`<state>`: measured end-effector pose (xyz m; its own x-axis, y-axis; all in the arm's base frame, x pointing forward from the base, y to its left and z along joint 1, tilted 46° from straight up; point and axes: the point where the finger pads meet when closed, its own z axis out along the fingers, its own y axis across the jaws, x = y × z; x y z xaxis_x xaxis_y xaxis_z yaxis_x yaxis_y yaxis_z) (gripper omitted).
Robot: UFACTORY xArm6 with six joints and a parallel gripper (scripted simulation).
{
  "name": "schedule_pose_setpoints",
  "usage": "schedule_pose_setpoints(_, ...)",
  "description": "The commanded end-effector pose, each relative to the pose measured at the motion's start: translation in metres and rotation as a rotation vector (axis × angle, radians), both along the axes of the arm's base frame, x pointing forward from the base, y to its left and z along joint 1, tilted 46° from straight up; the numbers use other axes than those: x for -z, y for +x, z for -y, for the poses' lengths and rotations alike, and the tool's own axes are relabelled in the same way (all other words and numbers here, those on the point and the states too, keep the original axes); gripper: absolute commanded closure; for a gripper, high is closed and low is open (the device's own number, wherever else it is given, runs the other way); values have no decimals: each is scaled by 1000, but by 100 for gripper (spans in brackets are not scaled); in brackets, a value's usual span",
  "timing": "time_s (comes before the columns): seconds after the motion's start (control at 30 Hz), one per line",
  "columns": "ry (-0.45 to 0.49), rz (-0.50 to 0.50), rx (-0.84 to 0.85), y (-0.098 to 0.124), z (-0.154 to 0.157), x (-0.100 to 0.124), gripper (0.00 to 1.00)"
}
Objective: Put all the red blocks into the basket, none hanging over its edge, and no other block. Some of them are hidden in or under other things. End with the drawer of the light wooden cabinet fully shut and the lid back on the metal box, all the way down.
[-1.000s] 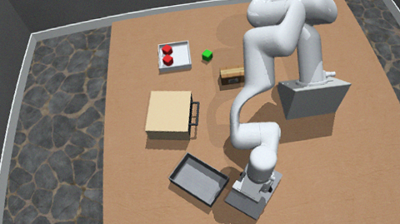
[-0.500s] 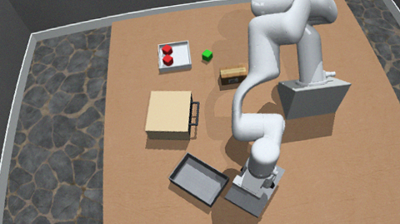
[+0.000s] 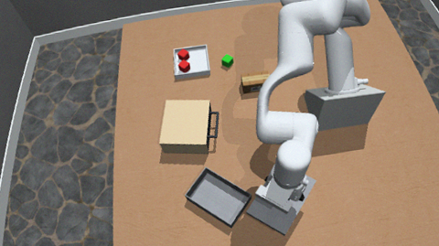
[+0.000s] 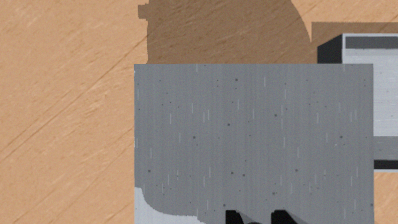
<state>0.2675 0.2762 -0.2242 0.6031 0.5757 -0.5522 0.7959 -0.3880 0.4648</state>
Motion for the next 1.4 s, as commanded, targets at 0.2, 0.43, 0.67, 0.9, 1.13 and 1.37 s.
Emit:
schedule_pose_setpoints(0.2,5,3,-1,0,-19,-17,100)
schedule_pose_setpoints(0.43,5,3,-1,0,-21,-18,100)
schedule_pose_setpoints(0.67,8,27,21,4,-21,-19,100)
schedule_pose_setpoints(0.9,31,252,241,43,-23,-26,100)
schedule_pose_setpoints(1.13,55,479,468,114,-15,-42,100)
schedule_pose_setpoints(1.37,80,717,701,178,5,-61,100)
